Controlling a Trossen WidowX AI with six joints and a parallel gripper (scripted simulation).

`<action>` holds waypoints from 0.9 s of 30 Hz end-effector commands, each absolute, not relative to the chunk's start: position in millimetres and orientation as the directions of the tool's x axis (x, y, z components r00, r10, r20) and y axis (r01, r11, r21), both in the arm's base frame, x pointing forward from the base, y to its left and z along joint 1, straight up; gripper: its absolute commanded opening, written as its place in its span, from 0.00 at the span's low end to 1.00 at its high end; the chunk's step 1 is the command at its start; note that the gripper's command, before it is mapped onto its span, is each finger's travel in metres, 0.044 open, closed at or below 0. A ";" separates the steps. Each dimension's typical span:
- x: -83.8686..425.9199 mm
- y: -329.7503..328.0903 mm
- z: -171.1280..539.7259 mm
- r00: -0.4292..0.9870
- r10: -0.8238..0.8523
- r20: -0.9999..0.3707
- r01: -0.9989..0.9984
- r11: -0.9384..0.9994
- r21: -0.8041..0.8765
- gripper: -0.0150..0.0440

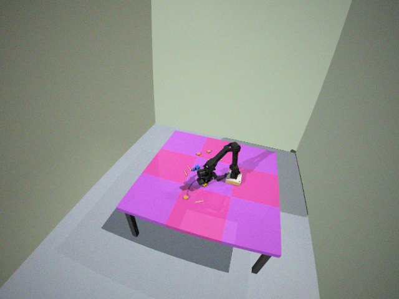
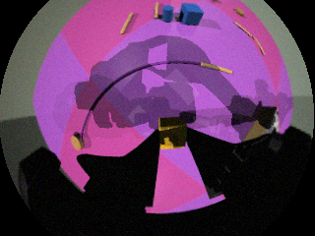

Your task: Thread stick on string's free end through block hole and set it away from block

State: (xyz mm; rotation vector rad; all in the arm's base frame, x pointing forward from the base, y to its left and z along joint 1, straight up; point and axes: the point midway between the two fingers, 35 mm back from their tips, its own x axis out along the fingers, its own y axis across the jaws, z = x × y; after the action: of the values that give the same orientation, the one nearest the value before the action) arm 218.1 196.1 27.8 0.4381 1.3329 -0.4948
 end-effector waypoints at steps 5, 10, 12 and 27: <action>209.7 200.6 24.2 0.280 -0.170 -0.945 0.575 0.818 0.023 0.25; 206.7 202.4 21.8 0.320 -0.206 -0.925 0.577 0.817 0.018 0.25; 204.8 203.7 20.5 0.349 -0.228 -0.909 0.577 0.816 0.017 0.25; 193.5 211.6 13.8 0.511 -0.344 -0.788 0.577 0.816 0.019 0.25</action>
State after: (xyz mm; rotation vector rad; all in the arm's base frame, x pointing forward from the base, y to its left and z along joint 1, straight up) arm 194.6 210.1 14.8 0.3047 0.9065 -0.5590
